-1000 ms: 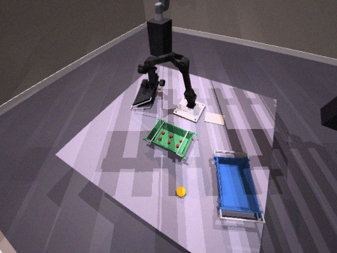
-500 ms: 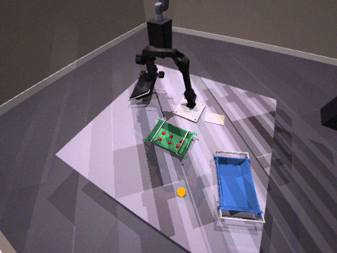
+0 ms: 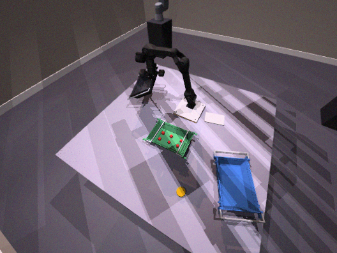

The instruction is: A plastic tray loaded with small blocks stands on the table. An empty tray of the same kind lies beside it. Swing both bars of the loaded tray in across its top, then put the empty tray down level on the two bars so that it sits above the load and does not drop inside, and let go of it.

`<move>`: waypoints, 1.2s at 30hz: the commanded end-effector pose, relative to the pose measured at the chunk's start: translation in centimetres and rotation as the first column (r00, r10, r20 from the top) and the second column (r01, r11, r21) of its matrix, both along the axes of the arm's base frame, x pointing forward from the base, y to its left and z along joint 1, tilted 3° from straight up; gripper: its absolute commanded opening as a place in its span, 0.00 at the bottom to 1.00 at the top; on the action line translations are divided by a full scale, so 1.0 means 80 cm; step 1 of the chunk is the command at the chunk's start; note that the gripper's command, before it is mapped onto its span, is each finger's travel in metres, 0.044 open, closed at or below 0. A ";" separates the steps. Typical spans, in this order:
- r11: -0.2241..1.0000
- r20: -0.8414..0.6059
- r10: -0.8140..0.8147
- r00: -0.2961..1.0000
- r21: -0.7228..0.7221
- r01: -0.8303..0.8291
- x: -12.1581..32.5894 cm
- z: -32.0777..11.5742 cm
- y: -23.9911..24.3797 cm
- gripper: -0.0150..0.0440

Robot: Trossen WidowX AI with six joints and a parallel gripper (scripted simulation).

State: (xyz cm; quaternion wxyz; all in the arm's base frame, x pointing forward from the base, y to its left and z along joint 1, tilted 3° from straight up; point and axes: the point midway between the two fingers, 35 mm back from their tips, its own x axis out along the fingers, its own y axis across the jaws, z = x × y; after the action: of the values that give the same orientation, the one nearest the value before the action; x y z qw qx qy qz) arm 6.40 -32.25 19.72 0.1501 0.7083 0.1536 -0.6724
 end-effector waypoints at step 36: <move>0.975 0.003 0.220 0.976 -0.038 -0.219 0.097 0.013 0.035 0.25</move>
State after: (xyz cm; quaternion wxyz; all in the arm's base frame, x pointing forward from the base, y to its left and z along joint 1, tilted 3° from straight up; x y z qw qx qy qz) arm 13.30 -29.81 20.09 0.2201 0.6886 0.2202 -0.6549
